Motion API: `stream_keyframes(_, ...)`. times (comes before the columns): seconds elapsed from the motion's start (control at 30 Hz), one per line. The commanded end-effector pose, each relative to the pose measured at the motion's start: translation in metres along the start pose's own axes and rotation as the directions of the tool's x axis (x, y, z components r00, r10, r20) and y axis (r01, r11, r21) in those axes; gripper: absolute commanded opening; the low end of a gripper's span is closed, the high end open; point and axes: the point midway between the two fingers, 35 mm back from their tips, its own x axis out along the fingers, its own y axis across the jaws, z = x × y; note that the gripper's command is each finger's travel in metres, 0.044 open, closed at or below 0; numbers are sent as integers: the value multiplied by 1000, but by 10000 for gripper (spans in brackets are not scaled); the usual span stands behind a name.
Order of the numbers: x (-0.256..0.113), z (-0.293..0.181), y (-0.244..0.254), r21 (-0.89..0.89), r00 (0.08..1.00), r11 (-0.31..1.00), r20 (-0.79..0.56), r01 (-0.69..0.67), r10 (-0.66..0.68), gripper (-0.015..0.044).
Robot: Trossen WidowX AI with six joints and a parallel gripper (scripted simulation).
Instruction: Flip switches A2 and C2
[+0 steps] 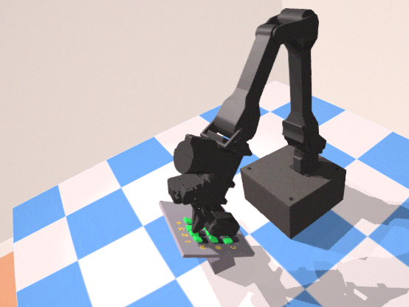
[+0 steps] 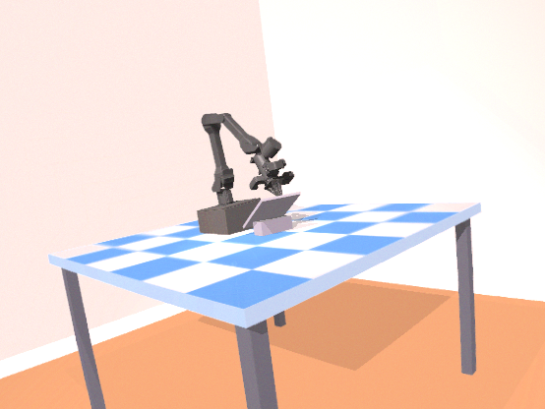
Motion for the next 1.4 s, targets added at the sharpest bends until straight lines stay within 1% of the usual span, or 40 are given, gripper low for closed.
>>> stream_keyframes(0.0, 1, -1, 1, -4, 1000, 1000, -2, -4, 4, 0)
stream_keyframes(0.27, -1, 0, 0, 0, 1000, 1000, -1, 0, 0, 0)
stream_keyframes(0.33, -15, 1, 1, -1, 1000, 1000, 4, -1, 1, 0)
stream_keyframes(0.47, -56, -2, 1, -4, 1000, 1000, 19, -4, 4, 0)
stream_keyframes(0.53, -63, -3, 0, -4, 1000, 1000, 22, -5, 5, 0)
stream_keyframes(0.7, -64, -10, 1, -4, 1000, 1000, 21, -5, 5, 0)
stream_keyframes(0.87, -63, -67, 2, -4, 1000, 1000, 17, -5, 5, 0)
stream_keyframes(0.93, -62, -82, 0, -4, 1000, 1000, 17, -5, 5, 0)
stream_keyframes(1.07, -60, -84, 0, -5, 1000, 1000, 16, -5, 5, 0)
stream_keyframes(1.23, -31, -82, 1, -8, 1000, 1000, -6, -5, 5, 0)
stream_keyframes(1.37, -26, -82, 0, -4, 1000, 1000, -8, -5, 4, 0)
